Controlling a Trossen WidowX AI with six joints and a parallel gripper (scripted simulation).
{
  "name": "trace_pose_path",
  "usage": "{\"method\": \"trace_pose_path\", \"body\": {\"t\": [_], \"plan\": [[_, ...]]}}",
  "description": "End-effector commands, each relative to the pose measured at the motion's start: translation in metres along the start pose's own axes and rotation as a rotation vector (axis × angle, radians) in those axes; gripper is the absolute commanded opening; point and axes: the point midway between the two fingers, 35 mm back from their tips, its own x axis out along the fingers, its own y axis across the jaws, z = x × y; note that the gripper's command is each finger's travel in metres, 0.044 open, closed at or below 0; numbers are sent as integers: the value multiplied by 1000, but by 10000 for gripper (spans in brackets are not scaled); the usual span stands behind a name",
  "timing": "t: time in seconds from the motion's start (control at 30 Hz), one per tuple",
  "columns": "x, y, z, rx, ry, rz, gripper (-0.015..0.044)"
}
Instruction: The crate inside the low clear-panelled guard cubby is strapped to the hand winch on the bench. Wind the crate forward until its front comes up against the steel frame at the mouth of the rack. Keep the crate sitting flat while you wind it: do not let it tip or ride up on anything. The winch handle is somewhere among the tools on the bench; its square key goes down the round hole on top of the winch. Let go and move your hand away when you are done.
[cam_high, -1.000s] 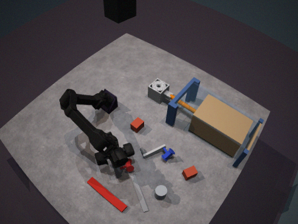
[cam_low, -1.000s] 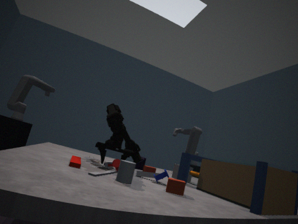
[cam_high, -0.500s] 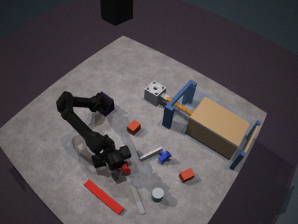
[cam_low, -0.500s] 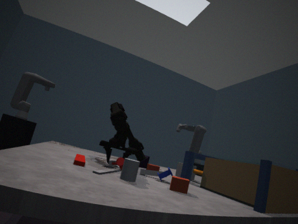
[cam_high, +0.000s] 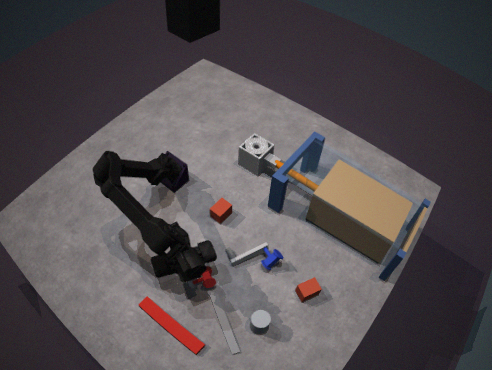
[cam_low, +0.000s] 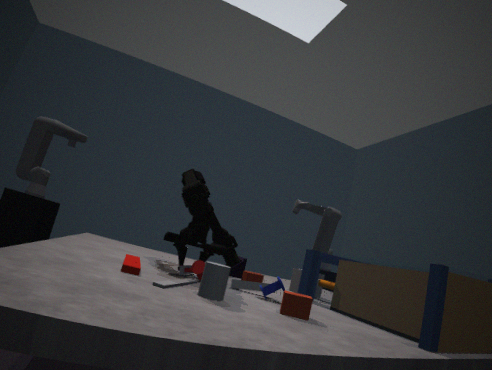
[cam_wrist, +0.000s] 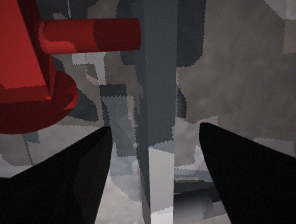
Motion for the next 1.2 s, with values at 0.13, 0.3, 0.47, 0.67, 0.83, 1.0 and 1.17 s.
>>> {"method": "trace_pose_path", "body": {"t": [0.13, 0.3, 0.47, 0.67, 0.83, 1.0, 1.17], "plan": [[0, 0, 0, 1, 1, 1, 173], [0, 0, 0, 1, 1, 1, 140], [0, 0, 0, 1, 1, 1, 107], [0, 0, 0, 1, 1, 1, 67], [0, 0, 0, 1, 1, 1, 33], [0, 0, 0, 1, 1, 1, 0], [-21, 3, 3, 2, 5, 6, 0]]}}
